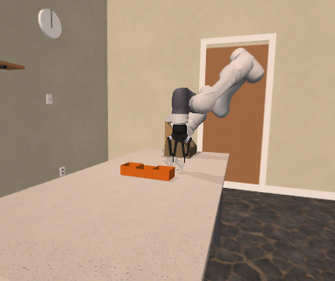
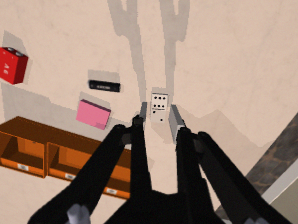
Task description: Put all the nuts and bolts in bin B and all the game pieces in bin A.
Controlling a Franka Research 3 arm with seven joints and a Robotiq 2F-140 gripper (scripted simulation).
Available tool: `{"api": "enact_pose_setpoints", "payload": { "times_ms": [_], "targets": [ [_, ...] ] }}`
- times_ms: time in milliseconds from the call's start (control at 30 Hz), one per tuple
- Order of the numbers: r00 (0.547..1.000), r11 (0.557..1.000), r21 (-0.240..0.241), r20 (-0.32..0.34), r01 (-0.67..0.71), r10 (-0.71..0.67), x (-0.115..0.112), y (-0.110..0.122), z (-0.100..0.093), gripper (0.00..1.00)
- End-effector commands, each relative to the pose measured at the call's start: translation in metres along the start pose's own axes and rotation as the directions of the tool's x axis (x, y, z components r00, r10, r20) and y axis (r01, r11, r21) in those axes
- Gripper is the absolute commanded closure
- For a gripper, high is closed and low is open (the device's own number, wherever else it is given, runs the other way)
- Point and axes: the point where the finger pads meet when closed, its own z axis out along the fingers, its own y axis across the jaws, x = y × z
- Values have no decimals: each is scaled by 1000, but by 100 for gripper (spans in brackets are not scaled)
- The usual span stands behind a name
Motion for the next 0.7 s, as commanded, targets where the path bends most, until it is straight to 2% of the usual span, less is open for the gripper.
{"api": "enact_pose_setpoints", "payload": {
  "times_ms": [0,667],
  "targets": [
    [1000,1000,5,7,15,-15,-2,-1,5,75],
    [1000,1000,5,7,15,-15,0,1,10,75]
  ]
}}
